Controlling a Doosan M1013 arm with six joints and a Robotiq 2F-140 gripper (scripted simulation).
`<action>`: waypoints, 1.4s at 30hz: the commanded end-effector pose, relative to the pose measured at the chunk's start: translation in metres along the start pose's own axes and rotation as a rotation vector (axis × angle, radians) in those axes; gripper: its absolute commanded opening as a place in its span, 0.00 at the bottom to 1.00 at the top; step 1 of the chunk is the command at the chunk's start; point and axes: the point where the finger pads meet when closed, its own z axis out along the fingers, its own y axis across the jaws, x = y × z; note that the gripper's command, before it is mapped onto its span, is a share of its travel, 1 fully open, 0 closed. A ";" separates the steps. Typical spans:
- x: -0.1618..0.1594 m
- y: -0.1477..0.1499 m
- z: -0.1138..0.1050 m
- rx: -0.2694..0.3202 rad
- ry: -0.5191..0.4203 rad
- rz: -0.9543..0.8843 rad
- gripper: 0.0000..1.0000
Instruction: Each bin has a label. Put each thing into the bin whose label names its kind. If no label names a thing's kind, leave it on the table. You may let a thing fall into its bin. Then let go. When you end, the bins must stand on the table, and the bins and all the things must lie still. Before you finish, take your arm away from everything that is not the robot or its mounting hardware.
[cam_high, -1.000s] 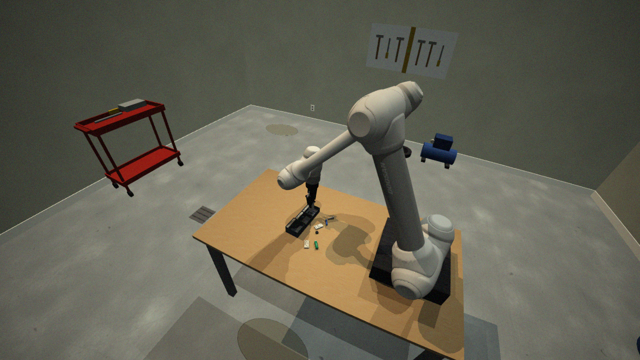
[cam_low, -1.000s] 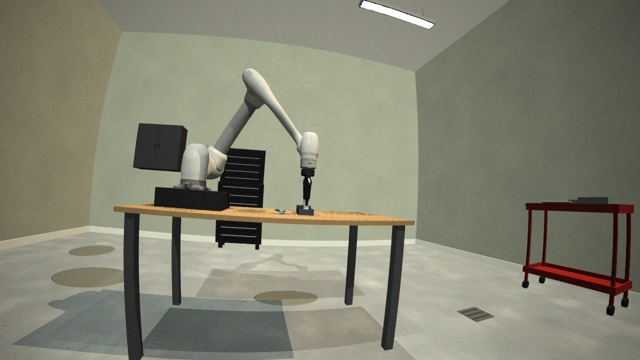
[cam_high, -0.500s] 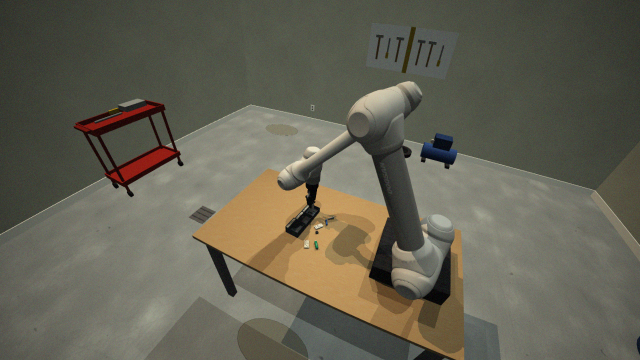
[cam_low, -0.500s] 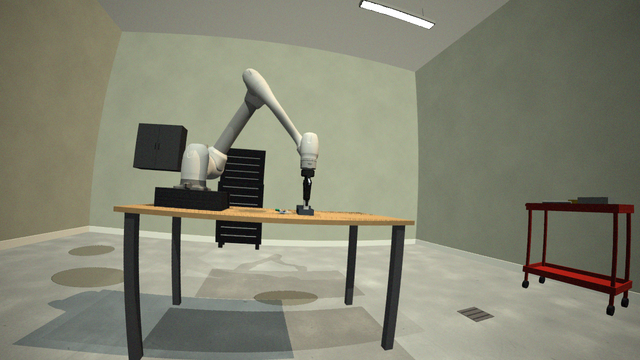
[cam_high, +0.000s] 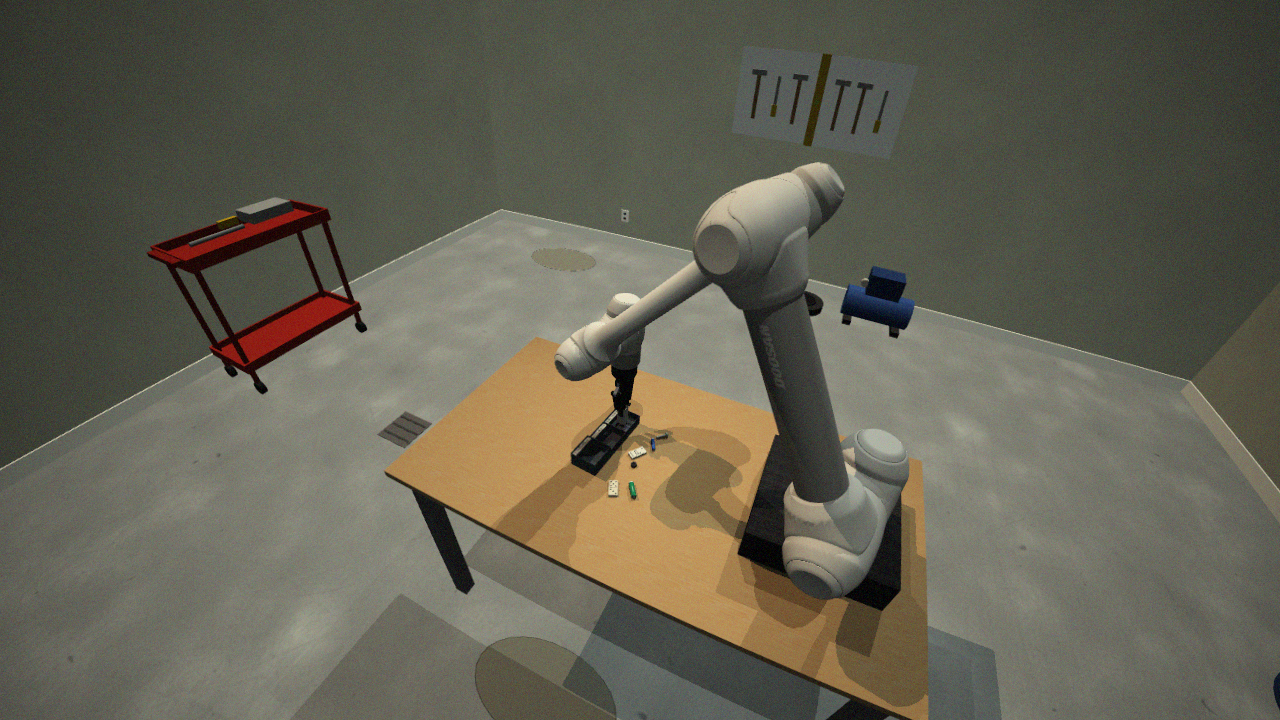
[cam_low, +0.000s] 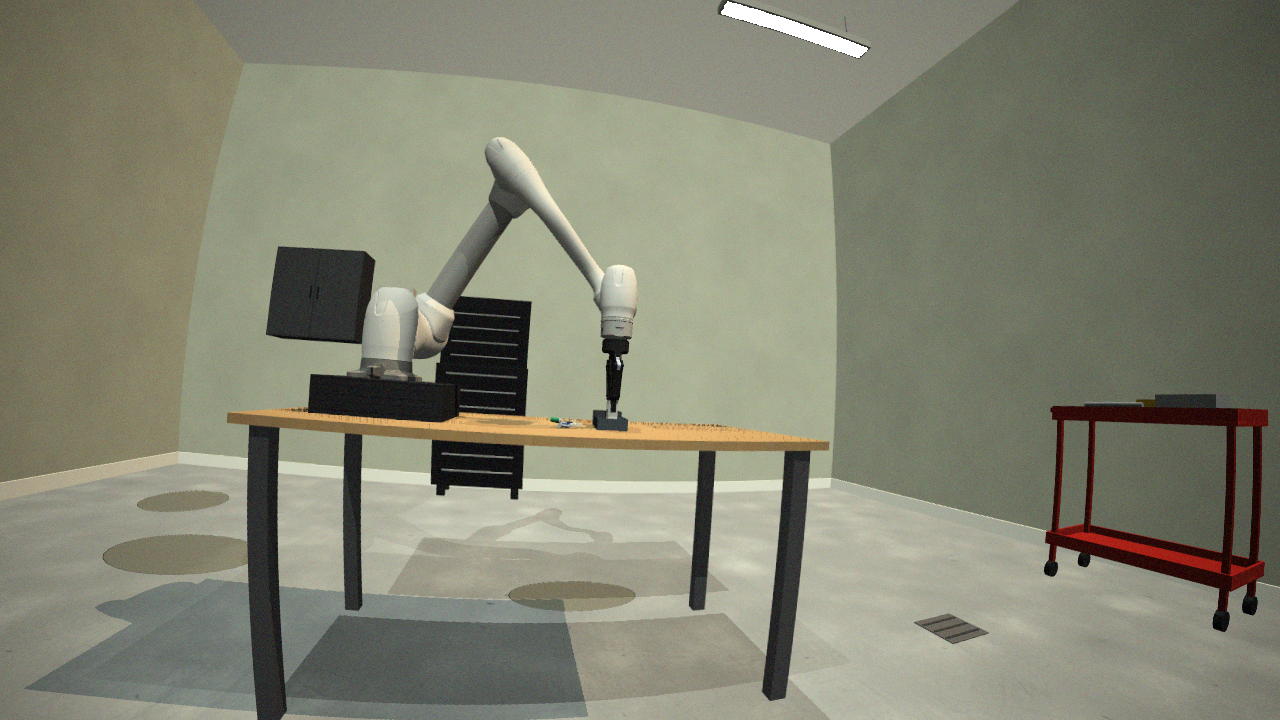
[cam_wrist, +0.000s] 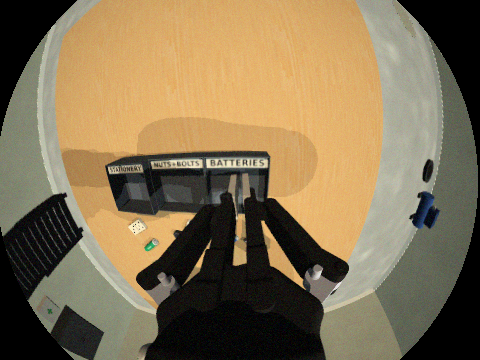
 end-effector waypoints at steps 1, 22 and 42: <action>0.000 0.000 0.000 0.000 0.000 0.000 0.05; 0.000 0.000 -0.008 0.000 0.000 0.000 0.05; 0.000 0.000 -0.036 0.000 0.000 0.000 0.05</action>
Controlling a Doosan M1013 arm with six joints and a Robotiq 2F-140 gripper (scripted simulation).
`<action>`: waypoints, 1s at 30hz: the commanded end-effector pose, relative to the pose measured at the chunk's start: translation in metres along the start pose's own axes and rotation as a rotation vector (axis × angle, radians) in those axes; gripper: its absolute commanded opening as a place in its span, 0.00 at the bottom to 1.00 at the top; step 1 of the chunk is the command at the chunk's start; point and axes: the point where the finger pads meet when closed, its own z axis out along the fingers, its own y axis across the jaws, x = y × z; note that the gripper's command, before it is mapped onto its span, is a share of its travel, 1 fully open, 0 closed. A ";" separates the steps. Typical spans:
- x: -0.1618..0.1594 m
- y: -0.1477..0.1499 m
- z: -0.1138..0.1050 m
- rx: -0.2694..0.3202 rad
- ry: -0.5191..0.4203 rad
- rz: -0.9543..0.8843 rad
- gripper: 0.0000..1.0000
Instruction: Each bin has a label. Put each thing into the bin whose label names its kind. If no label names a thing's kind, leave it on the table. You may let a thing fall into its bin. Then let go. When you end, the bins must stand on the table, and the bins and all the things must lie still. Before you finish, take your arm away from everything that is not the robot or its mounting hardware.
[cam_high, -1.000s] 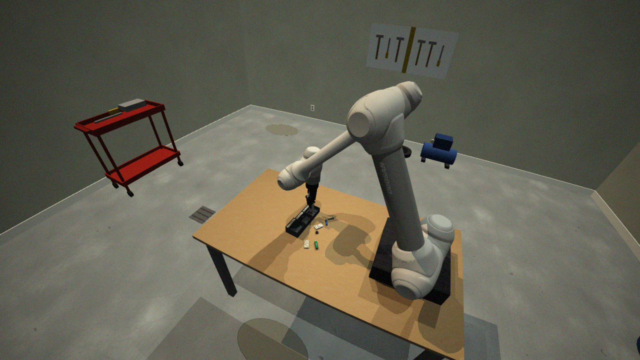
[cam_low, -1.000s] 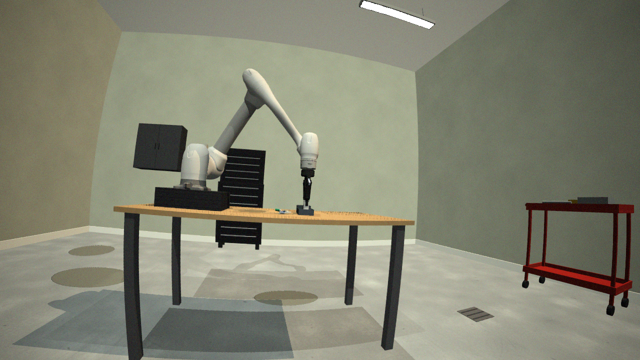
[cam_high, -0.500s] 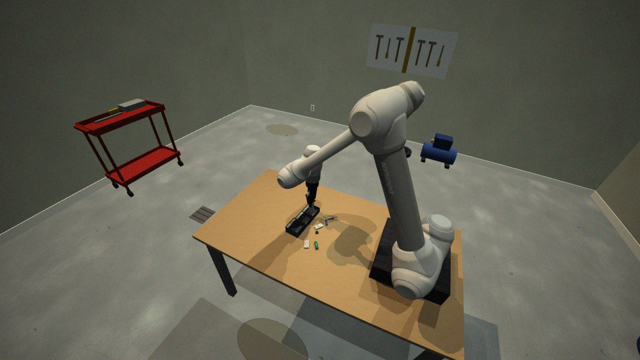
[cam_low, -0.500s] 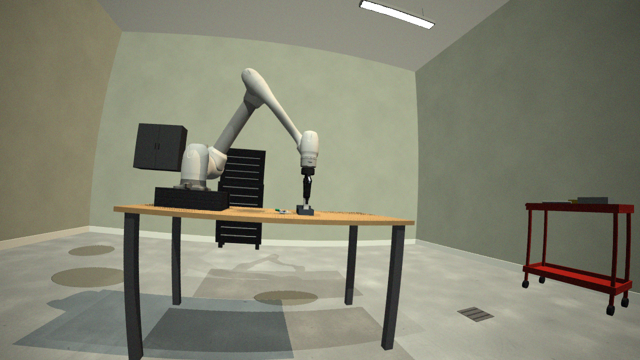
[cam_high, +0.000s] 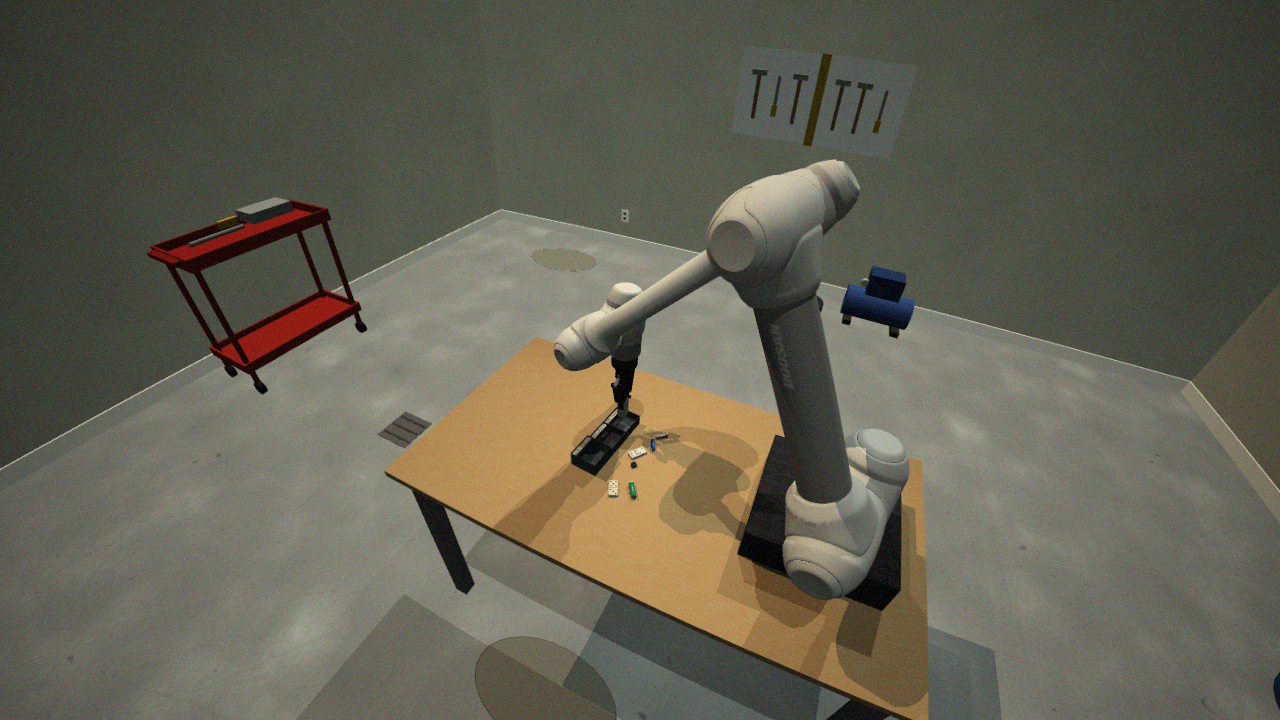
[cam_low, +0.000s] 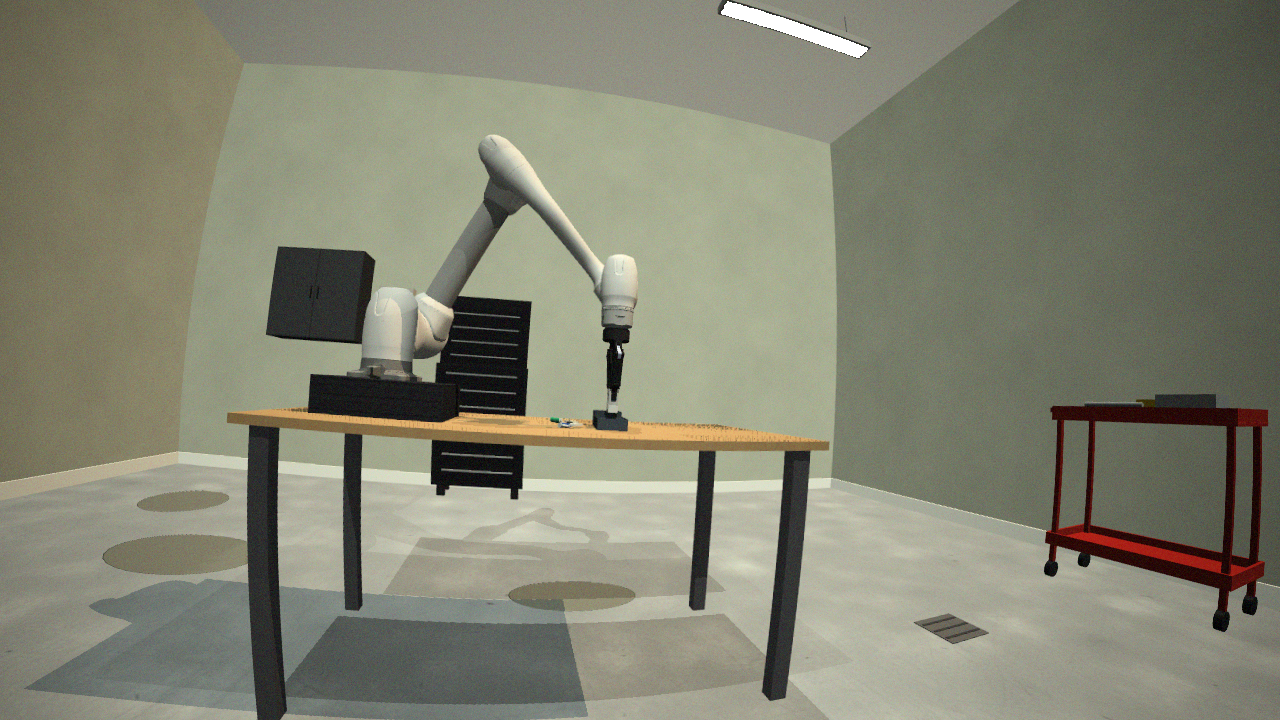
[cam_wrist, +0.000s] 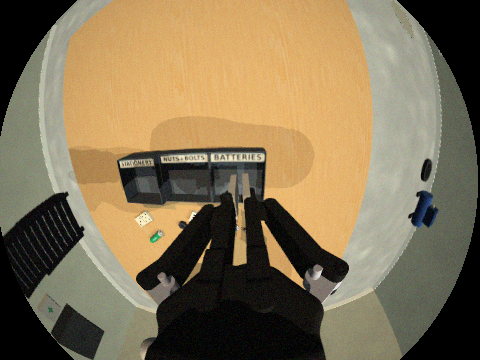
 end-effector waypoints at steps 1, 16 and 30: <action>0.000 0.000 -0.005 0.000 0.000 0.000 0.05; 0.003 -0.025 -0.028 0.000 0.000 0.000 0.05; 0.009 -0.084 -0.029 0.000 0.000 0.000 0.05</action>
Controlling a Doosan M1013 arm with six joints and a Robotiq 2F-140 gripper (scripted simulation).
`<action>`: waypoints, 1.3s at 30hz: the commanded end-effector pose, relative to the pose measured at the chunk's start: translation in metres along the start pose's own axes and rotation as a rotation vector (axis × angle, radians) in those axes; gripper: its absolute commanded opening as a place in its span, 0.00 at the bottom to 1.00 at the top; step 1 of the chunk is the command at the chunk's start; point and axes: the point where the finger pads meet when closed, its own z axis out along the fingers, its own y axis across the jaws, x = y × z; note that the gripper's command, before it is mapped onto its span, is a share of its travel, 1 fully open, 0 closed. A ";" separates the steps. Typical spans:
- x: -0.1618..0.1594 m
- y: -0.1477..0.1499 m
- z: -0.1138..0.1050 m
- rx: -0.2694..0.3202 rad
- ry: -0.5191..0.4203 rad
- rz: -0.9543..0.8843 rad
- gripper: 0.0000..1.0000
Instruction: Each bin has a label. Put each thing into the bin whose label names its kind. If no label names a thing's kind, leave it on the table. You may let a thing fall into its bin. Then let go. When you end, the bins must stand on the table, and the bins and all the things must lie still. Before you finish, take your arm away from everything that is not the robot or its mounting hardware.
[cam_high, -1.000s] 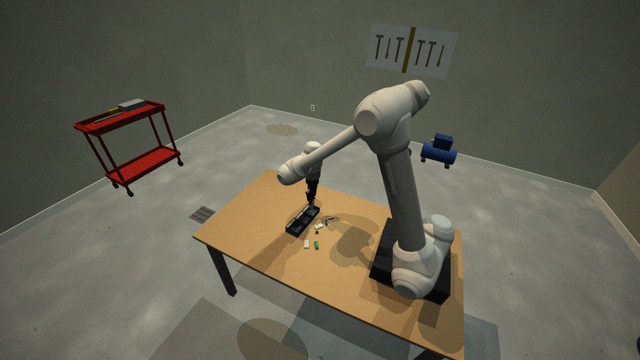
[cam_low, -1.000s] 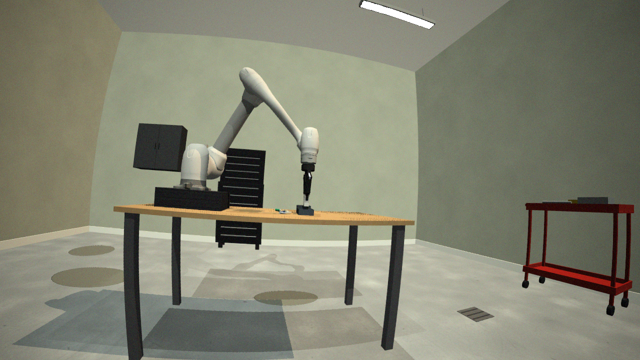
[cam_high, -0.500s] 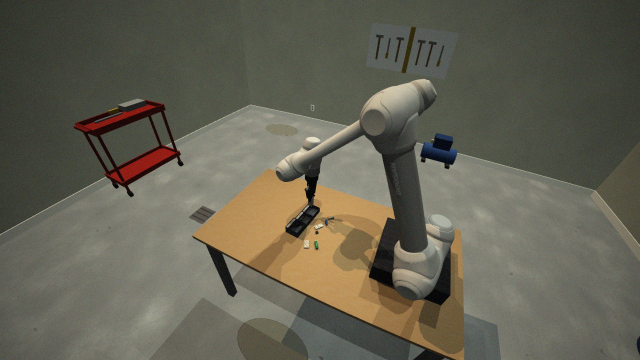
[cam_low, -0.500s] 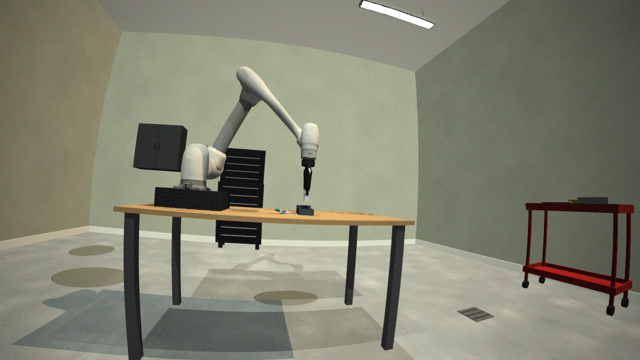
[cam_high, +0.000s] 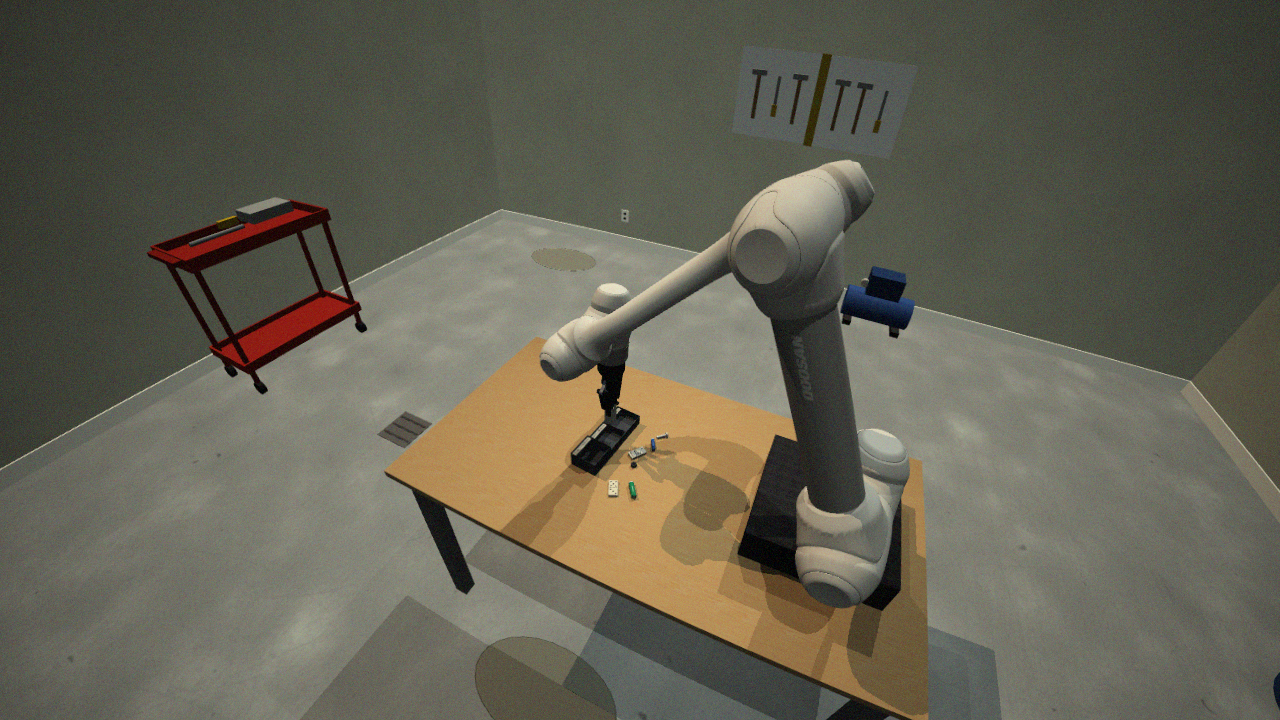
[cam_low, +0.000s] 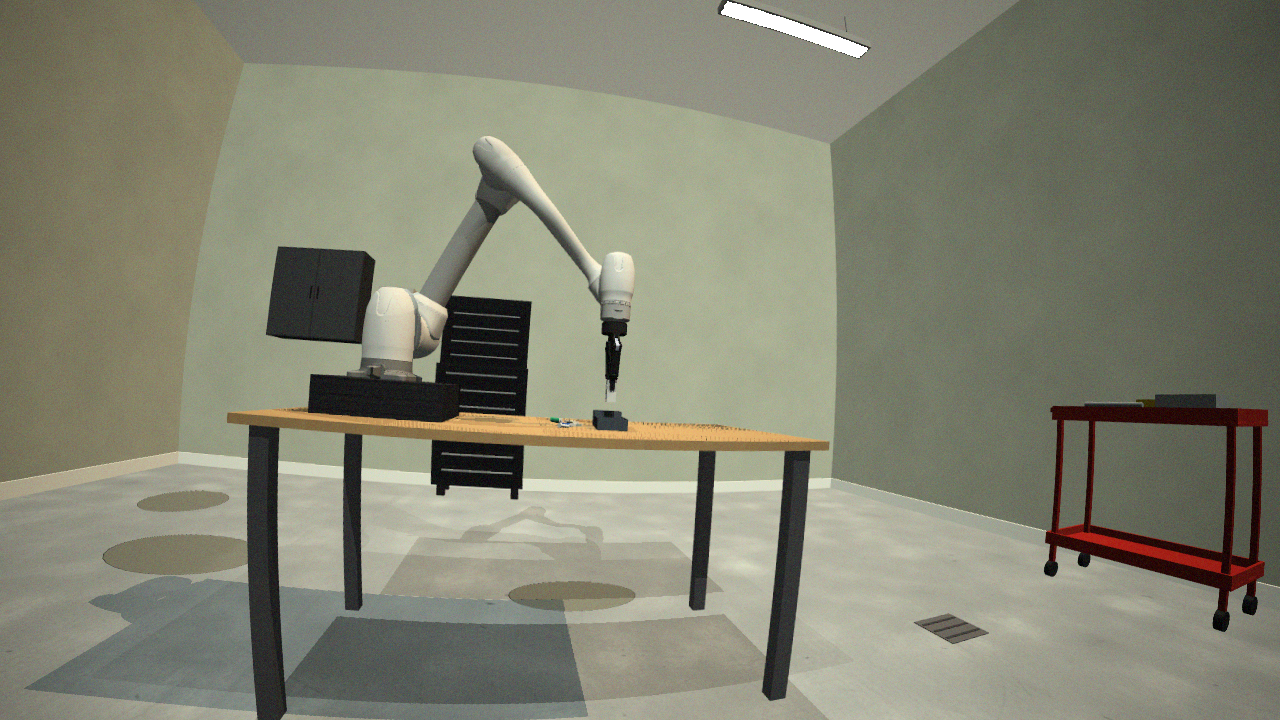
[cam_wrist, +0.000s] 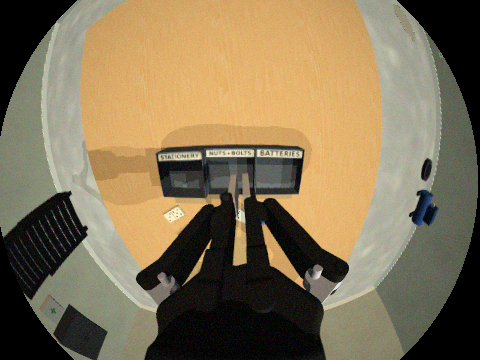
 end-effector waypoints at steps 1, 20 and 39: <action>0.002 -0.013 0.000 0.000 0.000 0.000 0.05; 0.002 -0.013 0.040 0.000 0.000 0.000 0.05; 0.002 -0.013 0.059 0.000 0.000 0.000 0.05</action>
